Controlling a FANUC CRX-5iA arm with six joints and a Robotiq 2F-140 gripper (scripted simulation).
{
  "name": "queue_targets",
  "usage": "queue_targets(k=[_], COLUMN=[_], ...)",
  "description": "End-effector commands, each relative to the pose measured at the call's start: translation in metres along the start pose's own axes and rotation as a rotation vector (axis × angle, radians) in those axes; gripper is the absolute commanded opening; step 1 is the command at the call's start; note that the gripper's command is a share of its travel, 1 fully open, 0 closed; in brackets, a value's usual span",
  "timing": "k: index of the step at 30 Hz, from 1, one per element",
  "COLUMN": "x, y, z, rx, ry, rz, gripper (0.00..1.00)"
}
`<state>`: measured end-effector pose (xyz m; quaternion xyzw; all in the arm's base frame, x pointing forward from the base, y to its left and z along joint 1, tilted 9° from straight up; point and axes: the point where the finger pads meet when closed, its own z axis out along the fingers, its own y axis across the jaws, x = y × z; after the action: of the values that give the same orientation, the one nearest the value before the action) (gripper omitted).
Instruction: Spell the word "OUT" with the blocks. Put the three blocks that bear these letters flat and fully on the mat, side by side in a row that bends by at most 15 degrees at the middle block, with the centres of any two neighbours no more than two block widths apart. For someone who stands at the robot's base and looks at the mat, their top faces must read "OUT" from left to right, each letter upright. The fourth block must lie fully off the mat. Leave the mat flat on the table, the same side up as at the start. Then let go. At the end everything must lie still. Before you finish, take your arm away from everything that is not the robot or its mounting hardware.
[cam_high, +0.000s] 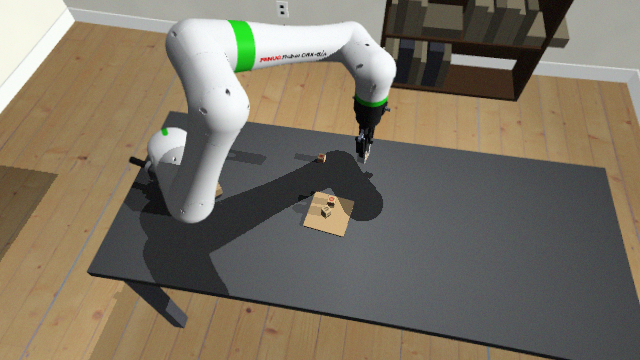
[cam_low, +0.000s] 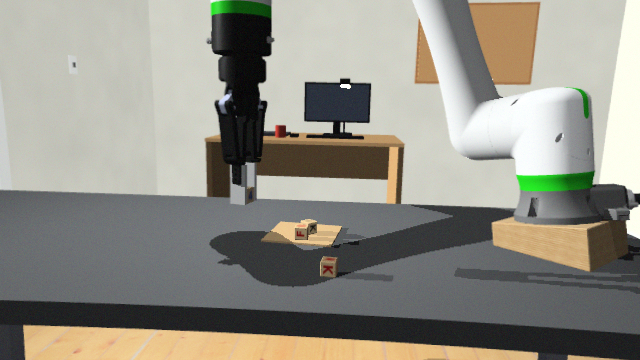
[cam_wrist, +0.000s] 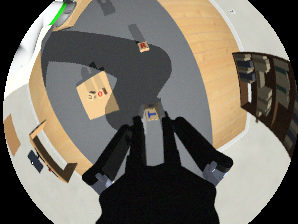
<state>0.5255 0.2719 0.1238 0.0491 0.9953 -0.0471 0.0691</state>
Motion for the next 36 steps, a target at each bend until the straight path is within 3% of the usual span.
queue_targets(k=[1, 36], x=[-0.002, 0.000], y=[-0.017, -0.127], z=[-0.001, -0.003], rx=[-0.007, -0.009], ry=[0.004, 0.001], rz=[-0.139, -0.988], gripper=[0.13, 0.13])
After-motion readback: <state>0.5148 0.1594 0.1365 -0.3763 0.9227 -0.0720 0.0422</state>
